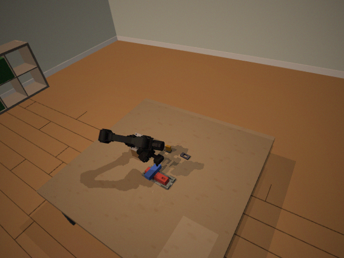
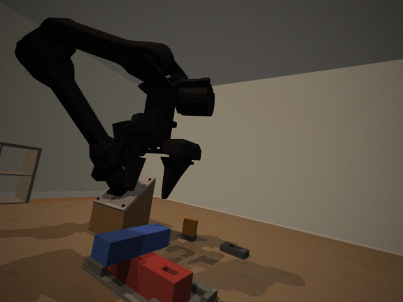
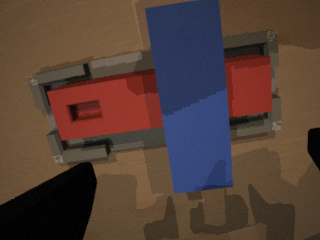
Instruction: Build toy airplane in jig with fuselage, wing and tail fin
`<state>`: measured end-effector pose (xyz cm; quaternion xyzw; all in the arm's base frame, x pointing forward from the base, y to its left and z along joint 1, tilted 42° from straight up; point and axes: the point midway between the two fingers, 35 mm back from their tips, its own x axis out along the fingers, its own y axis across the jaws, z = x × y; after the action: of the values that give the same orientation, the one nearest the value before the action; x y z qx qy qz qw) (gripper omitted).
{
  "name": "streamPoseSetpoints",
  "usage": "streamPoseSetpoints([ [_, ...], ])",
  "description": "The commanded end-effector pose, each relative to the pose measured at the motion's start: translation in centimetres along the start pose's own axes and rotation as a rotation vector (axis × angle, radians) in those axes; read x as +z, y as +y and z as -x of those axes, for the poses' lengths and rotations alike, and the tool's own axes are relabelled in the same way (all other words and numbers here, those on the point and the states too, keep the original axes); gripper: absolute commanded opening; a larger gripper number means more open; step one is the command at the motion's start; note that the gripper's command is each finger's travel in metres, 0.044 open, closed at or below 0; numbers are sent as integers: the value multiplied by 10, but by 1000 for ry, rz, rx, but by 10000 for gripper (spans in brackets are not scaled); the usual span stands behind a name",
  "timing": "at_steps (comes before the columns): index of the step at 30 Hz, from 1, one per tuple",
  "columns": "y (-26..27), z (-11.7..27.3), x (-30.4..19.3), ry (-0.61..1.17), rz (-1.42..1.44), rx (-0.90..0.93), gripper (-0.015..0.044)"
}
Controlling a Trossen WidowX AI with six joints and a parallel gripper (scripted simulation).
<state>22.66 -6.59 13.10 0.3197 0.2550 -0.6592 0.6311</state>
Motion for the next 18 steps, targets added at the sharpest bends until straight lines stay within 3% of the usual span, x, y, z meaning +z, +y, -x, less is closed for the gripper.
streamPoseSetpoints([
  [1, -1, 3, 0, 2, 54, -7, 440],
  [18, 1, -1, 0, 6, 1660, -4, 440],
])
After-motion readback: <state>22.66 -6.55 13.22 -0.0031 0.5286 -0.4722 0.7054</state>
